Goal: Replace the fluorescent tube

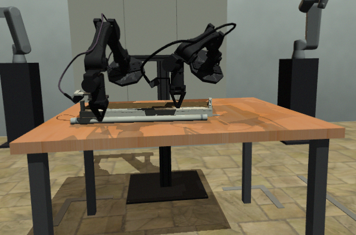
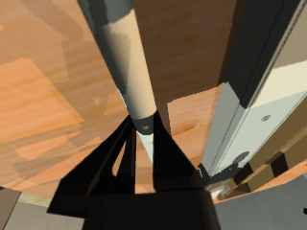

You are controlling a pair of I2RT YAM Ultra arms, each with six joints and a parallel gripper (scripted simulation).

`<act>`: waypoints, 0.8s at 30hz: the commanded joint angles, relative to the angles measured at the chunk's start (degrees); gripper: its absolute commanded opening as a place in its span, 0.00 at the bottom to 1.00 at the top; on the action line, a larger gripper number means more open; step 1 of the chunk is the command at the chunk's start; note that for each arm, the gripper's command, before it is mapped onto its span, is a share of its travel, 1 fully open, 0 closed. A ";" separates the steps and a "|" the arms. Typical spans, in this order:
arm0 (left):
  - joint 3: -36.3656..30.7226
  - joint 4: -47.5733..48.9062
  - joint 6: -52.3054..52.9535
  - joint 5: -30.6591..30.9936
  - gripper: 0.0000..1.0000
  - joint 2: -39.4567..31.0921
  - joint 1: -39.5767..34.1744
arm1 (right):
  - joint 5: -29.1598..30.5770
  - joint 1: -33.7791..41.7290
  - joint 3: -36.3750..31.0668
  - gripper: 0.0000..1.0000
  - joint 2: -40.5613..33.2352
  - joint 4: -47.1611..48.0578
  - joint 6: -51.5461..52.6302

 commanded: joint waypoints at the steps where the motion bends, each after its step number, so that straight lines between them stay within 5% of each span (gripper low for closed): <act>1: -3.66 4.70 1.77 -0.62 0.49 -3.04 -1.92 | 0.70 -0.60 -0.18 0.11 -1.60 -1.15 0.18; 18: -27.09 31.71 8.68 -5.38 0.49 -12.90 -3.23 | 0.70 -0.60 -0.18 0.11 -1.60 -1.15 0.18; 24: -30.78 33.91 9.75 -4.78 0.49 -14.46 -3.46 | 0.70 -0.60 -0.18 0.11 -1.60 -1.15 0.18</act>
